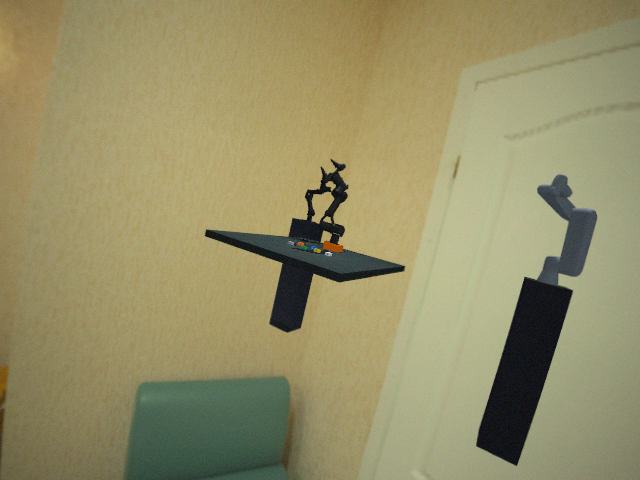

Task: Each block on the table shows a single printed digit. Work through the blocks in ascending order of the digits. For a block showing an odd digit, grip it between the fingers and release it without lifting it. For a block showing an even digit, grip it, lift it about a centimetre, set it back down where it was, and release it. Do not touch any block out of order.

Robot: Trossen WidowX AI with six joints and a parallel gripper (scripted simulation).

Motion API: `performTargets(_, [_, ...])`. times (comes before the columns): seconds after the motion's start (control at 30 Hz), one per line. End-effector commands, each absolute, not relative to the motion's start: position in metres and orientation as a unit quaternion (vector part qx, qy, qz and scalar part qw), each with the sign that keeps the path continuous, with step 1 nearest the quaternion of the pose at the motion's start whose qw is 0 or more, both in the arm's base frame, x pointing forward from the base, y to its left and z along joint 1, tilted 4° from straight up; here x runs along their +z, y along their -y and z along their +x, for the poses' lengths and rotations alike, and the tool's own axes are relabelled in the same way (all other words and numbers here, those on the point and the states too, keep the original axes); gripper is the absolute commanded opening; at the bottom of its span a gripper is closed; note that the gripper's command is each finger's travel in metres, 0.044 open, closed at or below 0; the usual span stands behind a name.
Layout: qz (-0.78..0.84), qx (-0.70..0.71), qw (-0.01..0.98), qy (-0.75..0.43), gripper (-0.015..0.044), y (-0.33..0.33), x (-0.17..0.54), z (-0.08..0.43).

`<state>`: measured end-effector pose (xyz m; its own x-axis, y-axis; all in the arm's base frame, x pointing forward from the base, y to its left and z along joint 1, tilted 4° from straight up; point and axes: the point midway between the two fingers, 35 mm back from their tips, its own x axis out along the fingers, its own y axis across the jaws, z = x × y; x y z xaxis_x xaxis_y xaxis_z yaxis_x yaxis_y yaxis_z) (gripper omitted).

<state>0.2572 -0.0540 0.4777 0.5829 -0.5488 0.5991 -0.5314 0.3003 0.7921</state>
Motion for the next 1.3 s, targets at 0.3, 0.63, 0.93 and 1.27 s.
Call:
performTargets(0.3, [0.739,0.349,0.345,0.461,0.0400,0.025,0.566,0.114])
performTargets(0.63, [0.717,0.564,-0.183,0.365,0.0400,0.154,0.552,-0.009])
performTargets(0.93, [0.526,0.520,-0.595,0.314,0.0400,0.289,0.442,0.029])
performTargets(1.27, [0.233,0.295,-0.839,0.393,0.0400,0.306,0.270,0.166])
